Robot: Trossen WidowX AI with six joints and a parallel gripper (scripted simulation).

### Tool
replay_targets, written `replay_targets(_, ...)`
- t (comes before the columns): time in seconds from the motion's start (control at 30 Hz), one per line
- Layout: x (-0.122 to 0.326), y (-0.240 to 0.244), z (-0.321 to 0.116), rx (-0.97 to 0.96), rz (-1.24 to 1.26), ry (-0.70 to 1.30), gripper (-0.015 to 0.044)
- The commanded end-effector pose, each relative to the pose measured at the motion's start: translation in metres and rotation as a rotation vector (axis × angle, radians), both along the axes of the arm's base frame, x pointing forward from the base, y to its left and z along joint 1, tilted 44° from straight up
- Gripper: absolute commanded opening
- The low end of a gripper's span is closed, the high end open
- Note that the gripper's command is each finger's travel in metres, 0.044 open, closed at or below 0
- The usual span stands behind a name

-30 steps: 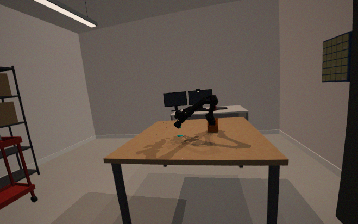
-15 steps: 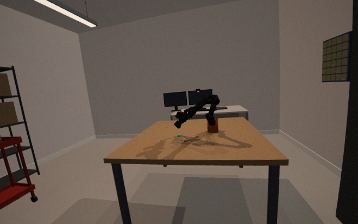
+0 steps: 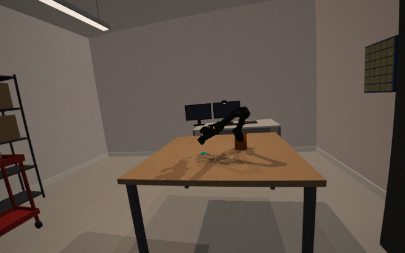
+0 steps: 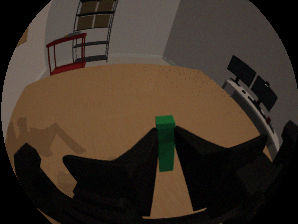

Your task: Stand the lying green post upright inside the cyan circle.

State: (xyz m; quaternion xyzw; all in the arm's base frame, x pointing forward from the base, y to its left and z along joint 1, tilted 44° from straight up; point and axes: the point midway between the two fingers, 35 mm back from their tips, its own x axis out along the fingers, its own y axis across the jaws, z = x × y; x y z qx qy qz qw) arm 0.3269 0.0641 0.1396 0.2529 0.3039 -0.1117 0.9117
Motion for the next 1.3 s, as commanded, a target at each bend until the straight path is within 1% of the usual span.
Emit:
replay_targets(0.0, -0.002, 0.0, 0.003, 0.009, -0.023, -0.034, 0.0023)
replay_targets(1.27, -0.019, -0.003, 0.019, 0.102, -0.165, -0.277, 0.0023)
